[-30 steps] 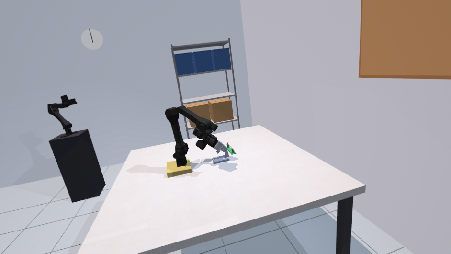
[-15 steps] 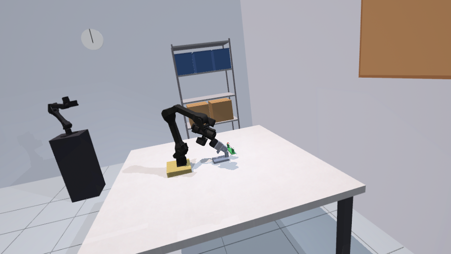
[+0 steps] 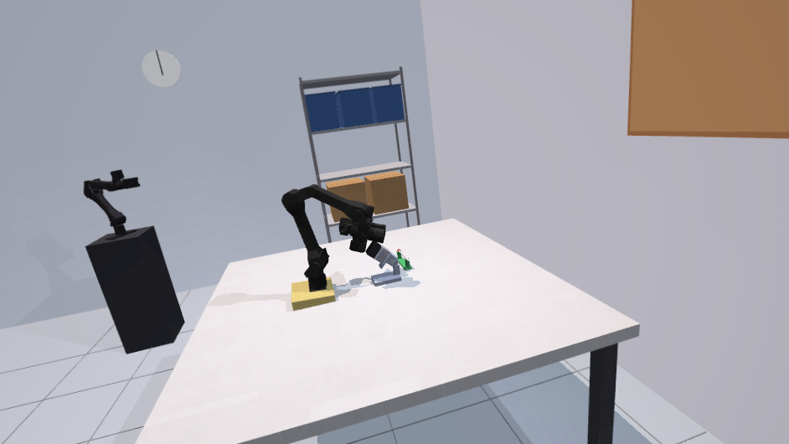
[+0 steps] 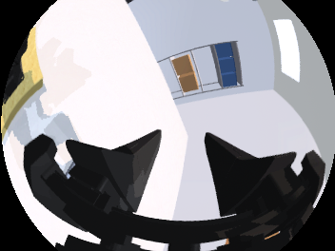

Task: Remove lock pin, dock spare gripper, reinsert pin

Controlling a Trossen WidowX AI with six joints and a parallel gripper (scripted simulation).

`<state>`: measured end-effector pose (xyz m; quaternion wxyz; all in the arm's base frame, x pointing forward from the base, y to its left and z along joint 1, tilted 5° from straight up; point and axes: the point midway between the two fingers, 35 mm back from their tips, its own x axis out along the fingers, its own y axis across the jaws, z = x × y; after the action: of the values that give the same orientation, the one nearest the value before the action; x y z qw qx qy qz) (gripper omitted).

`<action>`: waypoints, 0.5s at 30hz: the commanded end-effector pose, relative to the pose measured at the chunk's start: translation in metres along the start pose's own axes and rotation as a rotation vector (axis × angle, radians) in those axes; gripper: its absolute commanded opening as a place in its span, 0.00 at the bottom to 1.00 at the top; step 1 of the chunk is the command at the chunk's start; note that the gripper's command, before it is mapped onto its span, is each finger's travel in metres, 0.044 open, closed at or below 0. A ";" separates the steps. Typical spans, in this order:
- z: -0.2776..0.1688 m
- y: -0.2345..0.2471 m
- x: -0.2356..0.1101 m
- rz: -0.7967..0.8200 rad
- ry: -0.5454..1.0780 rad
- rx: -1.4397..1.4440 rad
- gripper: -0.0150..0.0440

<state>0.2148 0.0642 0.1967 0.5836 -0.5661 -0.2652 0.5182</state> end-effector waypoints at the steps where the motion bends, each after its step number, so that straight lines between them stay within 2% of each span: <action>1: 0.008 0.000 0.015 -0.038 -0.063 -0.031 0.56; 6: 0.014 -0.001 0.020 -0.025 -0.088 -0.072 0.56; 11: 0.041 0.001 0.044 0.056 -0.221 -0.420 0.56; 15: 0.036 0.001 0.049 0.102 -0.253 -0.693 0.56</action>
<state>0.1937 0.1199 0.1894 0.3691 -0.6412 -0.4318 0.5159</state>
